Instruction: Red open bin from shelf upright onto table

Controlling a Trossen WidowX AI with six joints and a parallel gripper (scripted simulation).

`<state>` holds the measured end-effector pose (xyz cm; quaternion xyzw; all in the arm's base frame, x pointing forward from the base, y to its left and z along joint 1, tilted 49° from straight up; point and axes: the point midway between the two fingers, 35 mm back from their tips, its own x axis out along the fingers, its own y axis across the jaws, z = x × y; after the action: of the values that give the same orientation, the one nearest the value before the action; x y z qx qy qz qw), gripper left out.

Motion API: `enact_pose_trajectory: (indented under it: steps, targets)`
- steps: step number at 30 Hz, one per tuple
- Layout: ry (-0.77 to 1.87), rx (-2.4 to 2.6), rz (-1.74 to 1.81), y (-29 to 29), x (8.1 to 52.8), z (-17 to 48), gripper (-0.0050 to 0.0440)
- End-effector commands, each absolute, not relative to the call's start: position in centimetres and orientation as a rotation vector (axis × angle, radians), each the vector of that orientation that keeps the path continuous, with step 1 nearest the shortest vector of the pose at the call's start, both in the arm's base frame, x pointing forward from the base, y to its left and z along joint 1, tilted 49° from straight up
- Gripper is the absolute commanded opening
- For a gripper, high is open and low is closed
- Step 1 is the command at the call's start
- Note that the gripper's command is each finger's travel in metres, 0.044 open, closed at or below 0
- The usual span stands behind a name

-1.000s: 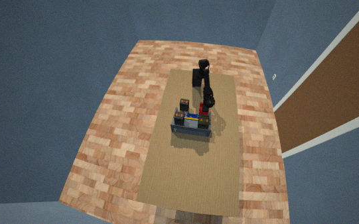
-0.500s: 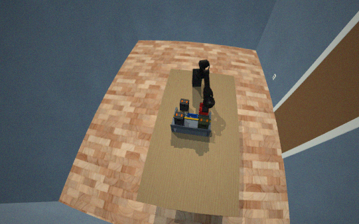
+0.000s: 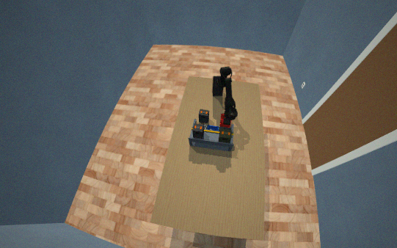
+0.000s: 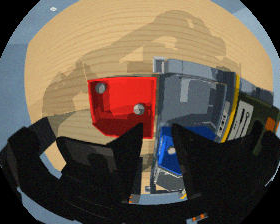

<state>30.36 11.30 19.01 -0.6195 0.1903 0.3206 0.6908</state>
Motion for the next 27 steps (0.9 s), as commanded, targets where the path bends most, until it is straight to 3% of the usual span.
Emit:
enact_pose_trajectory:
  steps: [1, 27]
  targets:
    - [0.402, -1.382, 0.701, 11.3, 30.35, 19.83, 0.015]
    - [0.403, -1.382, 0.702, 11.37, 30.54, 19.6, 0.015]
